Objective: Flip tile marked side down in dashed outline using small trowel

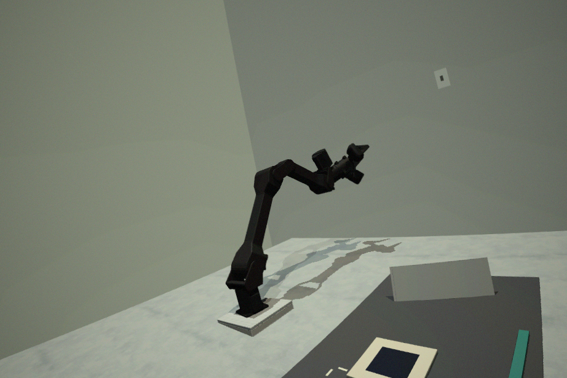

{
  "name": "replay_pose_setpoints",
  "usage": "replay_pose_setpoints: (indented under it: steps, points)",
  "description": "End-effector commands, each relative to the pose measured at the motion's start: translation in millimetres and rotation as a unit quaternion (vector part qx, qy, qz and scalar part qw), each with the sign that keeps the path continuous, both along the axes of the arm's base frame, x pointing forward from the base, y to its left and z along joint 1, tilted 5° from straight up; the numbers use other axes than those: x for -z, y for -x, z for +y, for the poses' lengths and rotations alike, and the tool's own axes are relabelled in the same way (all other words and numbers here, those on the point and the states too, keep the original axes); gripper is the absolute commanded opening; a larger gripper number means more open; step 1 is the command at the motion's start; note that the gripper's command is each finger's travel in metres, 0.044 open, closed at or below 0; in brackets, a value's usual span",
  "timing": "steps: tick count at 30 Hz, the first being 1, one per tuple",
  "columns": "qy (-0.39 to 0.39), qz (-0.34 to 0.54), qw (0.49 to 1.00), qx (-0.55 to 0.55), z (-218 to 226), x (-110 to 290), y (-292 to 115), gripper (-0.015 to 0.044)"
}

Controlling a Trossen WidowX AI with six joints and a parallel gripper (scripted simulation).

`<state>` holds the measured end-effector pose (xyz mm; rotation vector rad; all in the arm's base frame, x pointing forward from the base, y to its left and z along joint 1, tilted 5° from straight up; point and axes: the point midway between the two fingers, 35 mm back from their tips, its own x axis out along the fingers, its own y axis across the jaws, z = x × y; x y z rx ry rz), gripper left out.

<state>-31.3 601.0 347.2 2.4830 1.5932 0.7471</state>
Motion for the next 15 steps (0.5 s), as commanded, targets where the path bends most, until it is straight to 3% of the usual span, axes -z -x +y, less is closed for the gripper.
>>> replay_pose_setpoints:
  steps: [1,11,15]
  points:
    - [0.002,-0.002,1.0,0.001,0.2,0.3,-0.6,0.0374]
    - [0.097,-0.109,0.988,0.056,7.2,17.5,-39.5,0.0111]
    - [0.135,-0.13,0.979,0.085,3.6,27.1,-67.9,0.01]
